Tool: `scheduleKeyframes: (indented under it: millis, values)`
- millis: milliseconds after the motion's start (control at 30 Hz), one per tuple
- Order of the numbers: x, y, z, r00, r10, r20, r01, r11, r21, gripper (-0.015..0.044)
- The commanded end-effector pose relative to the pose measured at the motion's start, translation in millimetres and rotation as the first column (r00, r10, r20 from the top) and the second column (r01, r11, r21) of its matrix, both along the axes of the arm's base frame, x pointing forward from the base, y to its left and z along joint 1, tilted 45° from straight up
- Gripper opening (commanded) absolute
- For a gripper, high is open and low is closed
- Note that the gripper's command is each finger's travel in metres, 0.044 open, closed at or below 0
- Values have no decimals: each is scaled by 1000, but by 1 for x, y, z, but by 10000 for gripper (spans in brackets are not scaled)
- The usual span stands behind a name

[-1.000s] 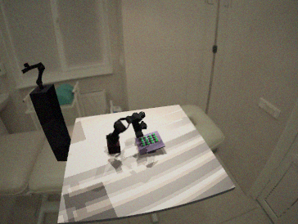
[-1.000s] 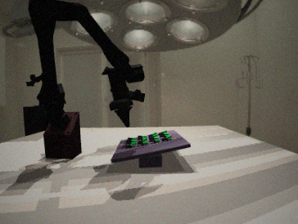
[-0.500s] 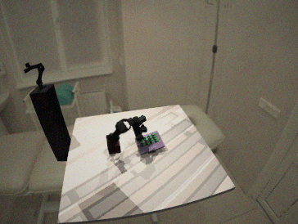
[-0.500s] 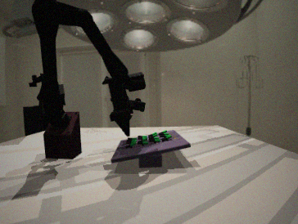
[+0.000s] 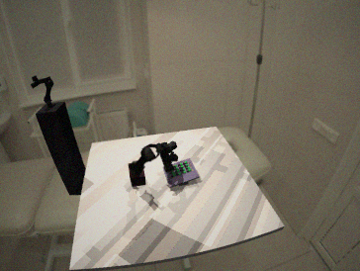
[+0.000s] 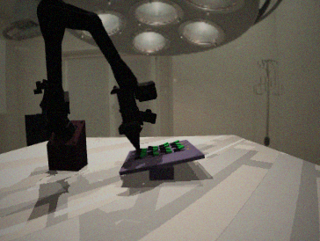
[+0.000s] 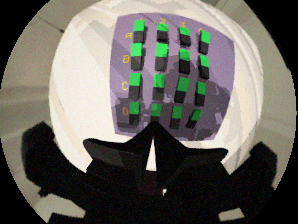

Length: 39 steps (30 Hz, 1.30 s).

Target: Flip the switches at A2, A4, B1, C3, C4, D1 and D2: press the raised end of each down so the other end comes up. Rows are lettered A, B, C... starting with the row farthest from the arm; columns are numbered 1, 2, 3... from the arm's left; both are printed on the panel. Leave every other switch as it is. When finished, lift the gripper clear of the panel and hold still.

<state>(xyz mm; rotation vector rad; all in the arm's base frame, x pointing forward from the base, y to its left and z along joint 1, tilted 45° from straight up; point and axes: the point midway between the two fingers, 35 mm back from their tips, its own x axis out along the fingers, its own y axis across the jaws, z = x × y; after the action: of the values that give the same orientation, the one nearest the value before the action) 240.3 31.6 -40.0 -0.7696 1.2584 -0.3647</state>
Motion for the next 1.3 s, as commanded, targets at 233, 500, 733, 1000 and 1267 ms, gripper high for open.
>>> scheduleKeyframes:
  millis: [233,500,733,1000,1267]
  values:
    - [0,0,0,1000,4,0,-4,1000,-4,0]
    - [1,-1,-1,1000,4,0,-4,1000,-4,0]
    - [1,-2,-1,1000,4,0,-4,1000,-4,0]
    - [1,-2,-2,1000,4,0,-4,1000,-4,0]
    - [1,-3,-3,1000,4,0,-4,1000,-4,0]
